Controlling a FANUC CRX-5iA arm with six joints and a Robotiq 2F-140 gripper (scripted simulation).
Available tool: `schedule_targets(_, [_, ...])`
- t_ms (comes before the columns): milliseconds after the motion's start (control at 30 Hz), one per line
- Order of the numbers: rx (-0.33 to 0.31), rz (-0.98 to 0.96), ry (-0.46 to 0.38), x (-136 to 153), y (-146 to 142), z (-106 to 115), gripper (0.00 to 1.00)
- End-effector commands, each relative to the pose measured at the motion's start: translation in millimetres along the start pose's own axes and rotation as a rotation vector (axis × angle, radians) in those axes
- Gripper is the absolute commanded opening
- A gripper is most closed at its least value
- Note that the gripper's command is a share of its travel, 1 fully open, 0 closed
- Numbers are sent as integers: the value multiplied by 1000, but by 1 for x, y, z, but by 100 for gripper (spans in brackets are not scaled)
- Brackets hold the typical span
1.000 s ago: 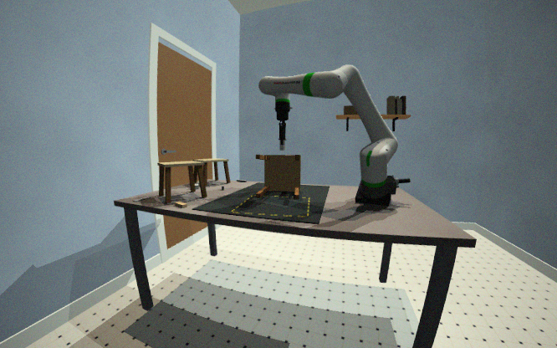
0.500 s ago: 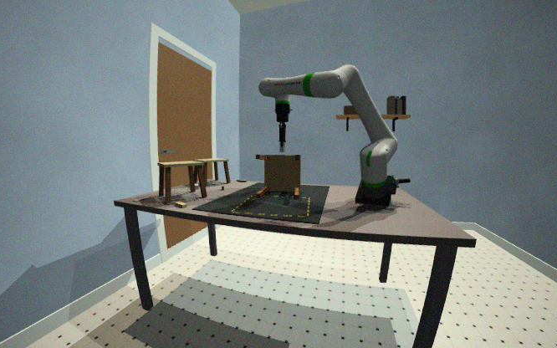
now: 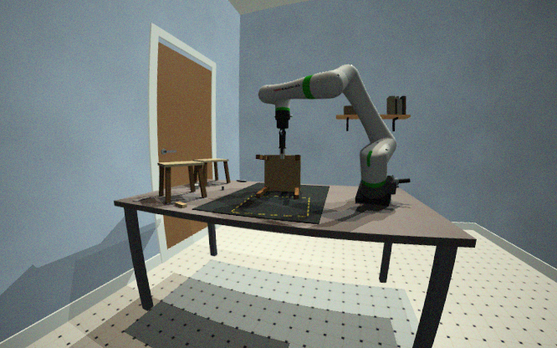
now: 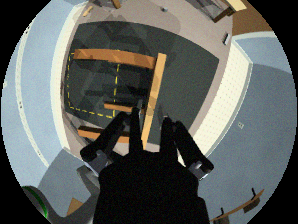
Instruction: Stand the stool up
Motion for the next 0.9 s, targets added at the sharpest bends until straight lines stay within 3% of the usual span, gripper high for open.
schedule_targets(0, [2, 0, 2, 0, 0, -14, 33])
schedule_targets(367, [2, 0, 2, 0, 0, -37, 33])
schedule_targets(667, [2, 0, 2, 0, 0, -40, 33])
schedule_targets(700, [2, 0, 2, 0, 0, -40, 10])
schedule_targets(867, [2, 0, 2, 0, 0, -40, 10])
Point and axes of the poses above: the point where the finger pads meet when closed, its own z axis back along the fingers, its own y axis across the jaws, x = y × z, the point moved 5 cm from there along z, back along the fingers, and after that the axes turned 10 degrees about -z, right-handed, at the moved point
